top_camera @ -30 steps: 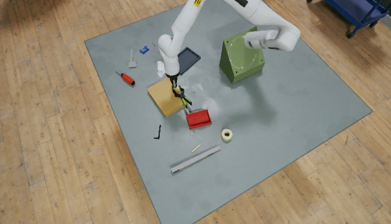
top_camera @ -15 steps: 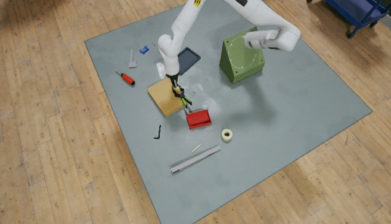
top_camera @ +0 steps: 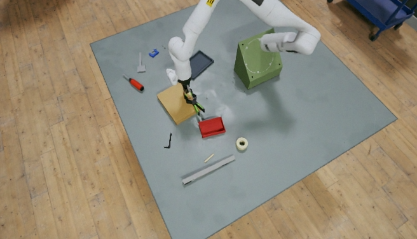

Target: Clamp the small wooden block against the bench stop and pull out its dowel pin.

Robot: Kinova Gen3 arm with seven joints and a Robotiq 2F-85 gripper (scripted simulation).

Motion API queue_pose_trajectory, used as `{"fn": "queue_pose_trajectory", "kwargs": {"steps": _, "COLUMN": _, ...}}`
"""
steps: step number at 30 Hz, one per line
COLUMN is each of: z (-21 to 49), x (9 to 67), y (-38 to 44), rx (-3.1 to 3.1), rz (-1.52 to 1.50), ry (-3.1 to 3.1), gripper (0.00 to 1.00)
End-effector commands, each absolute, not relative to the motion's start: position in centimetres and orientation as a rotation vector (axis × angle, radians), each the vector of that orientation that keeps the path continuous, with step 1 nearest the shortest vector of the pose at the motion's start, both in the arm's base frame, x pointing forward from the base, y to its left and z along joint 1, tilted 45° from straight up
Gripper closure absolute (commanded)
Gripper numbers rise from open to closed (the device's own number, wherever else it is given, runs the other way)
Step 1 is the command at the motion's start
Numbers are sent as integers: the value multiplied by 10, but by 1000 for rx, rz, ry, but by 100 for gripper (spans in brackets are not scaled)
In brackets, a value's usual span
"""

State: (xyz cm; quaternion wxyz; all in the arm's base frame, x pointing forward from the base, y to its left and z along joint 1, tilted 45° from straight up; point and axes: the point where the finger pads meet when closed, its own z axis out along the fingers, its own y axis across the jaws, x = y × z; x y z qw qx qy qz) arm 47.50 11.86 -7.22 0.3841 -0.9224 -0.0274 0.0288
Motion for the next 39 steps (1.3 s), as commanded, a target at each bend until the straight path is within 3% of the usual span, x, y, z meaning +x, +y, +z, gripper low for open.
{"fn": "queue_pose_trajectory", "kwargs": {"steps": 1, "z": -71, "x": 476, "y": 117, "rx": -2349, "rz": 48, "ry": -122, "gripper": 90}}
{"fn": "queue_pose_trajectory", "kwargs": {"steps": 39, "z": -71, "x": 476, "y": 117, "rx": -2291, "rz": -130, "ry": -545, "gripper": 90}}
